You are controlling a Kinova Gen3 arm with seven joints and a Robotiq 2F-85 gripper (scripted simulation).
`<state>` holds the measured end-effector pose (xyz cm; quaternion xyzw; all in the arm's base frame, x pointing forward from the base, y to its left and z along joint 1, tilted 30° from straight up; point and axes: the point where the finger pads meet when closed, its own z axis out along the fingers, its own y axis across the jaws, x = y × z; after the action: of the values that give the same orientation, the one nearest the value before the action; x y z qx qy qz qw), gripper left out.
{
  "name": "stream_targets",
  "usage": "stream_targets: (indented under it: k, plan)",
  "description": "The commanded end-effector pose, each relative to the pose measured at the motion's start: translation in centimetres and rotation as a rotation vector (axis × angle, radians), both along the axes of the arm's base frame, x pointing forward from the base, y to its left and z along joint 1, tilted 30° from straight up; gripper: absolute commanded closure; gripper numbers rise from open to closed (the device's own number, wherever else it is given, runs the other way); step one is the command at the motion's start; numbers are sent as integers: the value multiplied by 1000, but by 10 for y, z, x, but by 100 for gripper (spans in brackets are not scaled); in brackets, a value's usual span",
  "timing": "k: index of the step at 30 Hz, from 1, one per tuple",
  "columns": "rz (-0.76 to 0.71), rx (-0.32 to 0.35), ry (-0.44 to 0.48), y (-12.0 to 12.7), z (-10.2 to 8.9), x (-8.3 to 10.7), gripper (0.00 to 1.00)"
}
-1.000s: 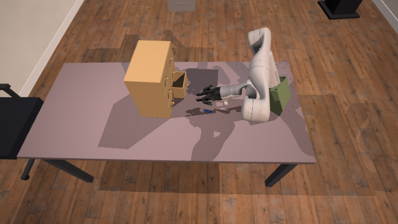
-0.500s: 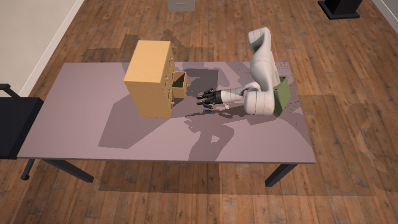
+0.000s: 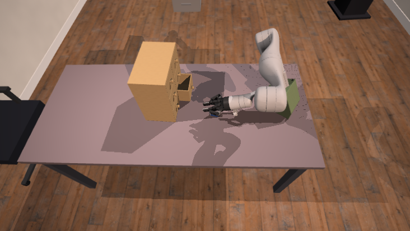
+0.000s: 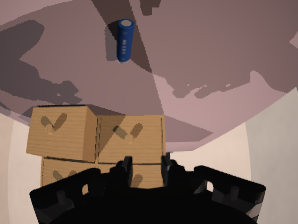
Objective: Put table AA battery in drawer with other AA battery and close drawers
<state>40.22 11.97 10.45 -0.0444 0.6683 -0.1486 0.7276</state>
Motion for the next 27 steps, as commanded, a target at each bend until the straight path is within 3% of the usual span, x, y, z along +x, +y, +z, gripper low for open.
stream_targets:
  k: [1,27]
  plan:
    - [6,11,-2,8,1,-1,67]
    - [6,11,-2,47,-1,-7,67]
